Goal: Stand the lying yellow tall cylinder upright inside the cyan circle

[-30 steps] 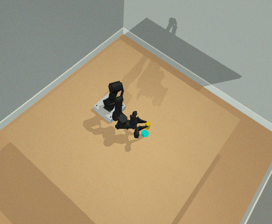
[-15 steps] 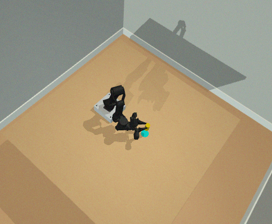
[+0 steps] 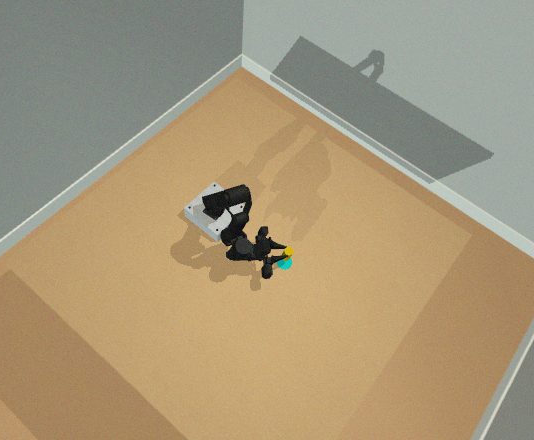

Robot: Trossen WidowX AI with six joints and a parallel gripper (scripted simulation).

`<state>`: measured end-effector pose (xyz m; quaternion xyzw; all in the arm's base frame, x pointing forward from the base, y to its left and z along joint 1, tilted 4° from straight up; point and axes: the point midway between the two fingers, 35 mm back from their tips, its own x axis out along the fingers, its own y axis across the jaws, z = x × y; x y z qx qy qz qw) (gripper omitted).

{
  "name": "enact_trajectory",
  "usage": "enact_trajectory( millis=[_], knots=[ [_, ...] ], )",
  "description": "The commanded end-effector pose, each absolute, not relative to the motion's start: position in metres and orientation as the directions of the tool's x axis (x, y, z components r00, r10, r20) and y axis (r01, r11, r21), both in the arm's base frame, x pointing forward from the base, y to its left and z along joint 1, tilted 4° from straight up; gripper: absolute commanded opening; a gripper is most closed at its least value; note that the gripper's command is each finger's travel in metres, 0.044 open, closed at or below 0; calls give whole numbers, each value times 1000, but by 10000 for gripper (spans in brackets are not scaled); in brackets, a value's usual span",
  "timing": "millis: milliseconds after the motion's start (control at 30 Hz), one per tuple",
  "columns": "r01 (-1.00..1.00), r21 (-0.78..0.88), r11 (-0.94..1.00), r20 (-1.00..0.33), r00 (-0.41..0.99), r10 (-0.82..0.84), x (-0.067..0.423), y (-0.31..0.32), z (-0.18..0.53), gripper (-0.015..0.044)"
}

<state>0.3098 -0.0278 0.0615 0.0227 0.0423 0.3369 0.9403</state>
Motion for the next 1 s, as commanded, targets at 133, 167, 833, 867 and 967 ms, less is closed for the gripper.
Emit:
enact_trajectory(
  millis=[133, 167, 833, 867, 967],
  knots=[
    [-631, 86, 771, -81, 767, 636, 311, -27, 41, 105],
    [-631, 86, 771, -81, 767, 636, 310, -27, 40, 105],
    [-633, 86, 770, -89, 765, 638, 317, -30, 28, 184],
    [-633, 86, 770, -89, 765, 638, 317, -30, 28, 210],
    [-633, 86, 770, -89, 765, 638, 317, -30, 28, 289]
  ],
)
